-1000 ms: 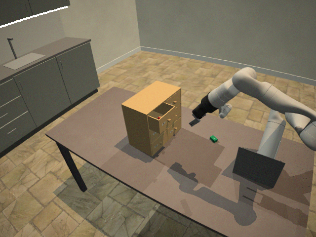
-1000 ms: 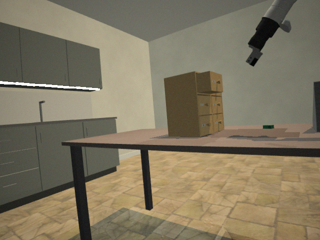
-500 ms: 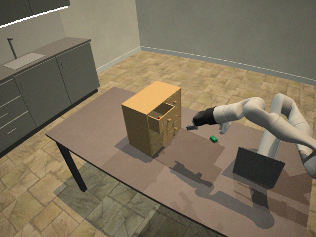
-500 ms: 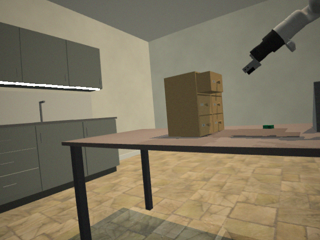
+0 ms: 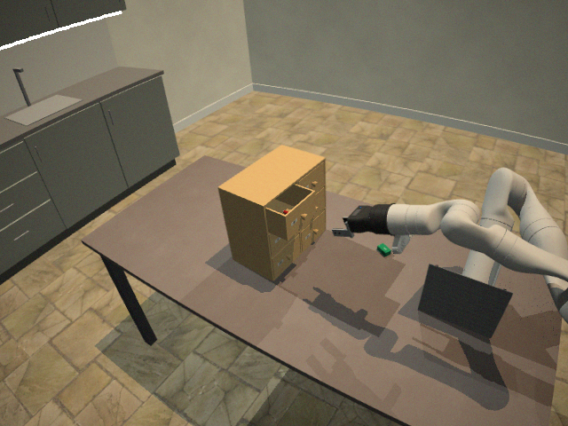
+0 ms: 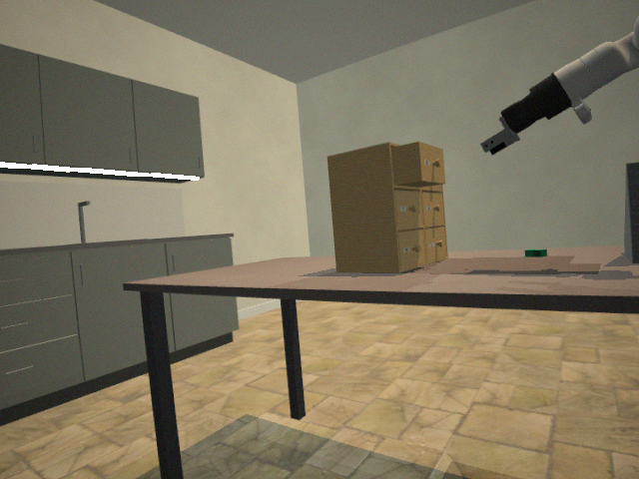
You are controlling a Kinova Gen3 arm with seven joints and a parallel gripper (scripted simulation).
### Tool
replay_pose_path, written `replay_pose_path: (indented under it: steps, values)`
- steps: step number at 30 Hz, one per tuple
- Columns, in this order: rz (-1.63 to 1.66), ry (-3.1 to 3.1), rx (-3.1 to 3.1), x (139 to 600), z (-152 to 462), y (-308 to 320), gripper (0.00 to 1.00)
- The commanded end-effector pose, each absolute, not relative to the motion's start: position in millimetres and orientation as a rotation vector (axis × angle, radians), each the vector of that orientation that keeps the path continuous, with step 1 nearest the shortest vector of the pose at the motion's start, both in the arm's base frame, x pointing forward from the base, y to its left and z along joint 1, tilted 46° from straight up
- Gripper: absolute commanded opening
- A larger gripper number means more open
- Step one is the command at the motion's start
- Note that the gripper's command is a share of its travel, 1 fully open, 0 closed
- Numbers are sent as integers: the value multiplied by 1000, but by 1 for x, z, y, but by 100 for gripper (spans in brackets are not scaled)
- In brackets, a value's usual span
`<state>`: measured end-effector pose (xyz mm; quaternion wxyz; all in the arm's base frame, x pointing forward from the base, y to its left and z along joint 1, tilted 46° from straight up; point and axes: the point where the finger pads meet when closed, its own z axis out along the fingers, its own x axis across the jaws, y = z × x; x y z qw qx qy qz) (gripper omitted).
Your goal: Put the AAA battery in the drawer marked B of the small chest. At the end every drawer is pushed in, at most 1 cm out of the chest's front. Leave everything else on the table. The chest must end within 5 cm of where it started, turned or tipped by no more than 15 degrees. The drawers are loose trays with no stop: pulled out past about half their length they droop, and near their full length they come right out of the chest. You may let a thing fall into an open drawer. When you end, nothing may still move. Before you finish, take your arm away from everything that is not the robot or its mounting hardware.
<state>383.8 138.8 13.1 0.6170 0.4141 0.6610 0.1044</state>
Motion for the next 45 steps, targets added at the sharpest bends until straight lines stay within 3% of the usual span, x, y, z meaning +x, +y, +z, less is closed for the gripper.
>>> replay_pose_path:
  steps: [1,5,6,32,45]
  values:
    - [272,1516,944,384,14,143,100]
    - [274,1515,942,384,14,143,100]
    - [274,1515,942,384,14,143,0]
    - [274,1515,942,385,14,142,0]
    - [278,1520,940,409,8,138,0]
